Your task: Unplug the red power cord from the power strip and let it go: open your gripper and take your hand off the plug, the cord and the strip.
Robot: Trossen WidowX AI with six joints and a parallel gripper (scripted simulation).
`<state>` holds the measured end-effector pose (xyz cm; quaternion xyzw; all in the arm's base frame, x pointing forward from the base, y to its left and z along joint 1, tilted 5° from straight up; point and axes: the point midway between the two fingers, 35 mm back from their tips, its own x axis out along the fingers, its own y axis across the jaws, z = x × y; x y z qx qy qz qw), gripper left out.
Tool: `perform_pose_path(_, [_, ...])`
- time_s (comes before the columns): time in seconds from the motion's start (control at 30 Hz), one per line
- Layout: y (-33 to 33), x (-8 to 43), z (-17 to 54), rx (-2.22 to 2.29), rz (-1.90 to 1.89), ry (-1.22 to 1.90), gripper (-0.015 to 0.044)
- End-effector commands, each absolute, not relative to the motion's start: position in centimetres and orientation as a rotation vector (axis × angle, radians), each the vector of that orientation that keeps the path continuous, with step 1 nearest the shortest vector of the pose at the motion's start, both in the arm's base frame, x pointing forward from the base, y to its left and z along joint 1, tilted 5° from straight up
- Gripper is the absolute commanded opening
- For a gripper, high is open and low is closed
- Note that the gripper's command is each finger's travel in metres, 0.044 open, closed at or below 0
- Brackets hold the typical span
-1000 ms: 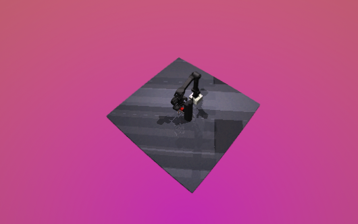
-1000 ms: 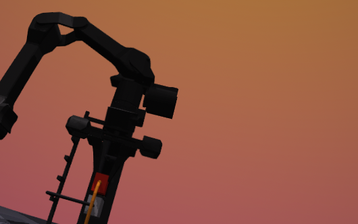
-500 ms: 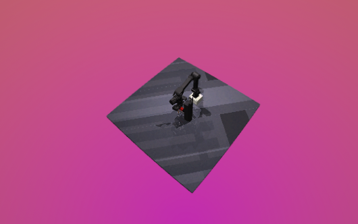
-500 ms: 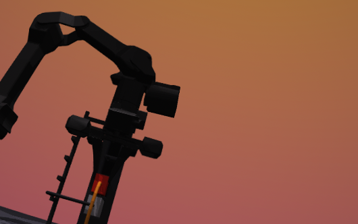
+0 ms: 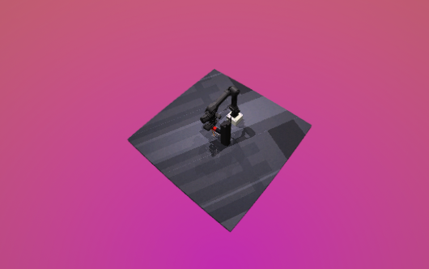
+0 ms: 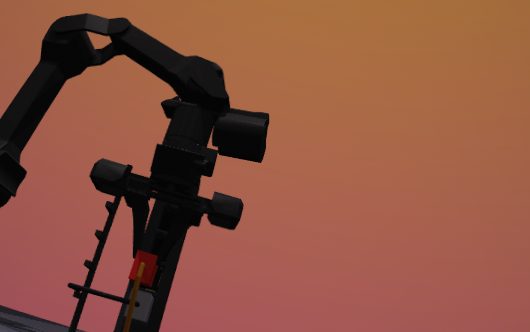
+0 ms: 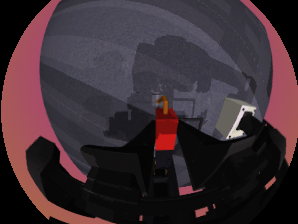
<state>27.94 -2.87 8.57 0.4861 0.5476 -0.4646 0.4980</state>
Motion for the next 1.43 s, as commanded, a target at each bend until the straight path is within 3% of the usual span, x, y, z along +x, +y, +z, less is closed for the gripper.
perform_pose_path(0.0, [-2.6,27.9,8.7,1.178,-1.125,1.311,0.0184])
perform_pose_path(0.33, [-4.6,28.2,9.0,1.177,-1.126,1.309,0.044])
perform_pose_path(0.5, [-8.7,28.4,9.5,1.175,-1.128,1.307,0.044])
perform_pose_path(1.4, [-8.7,28.4,9.5,1.175,-1.128,1.307,0.044])
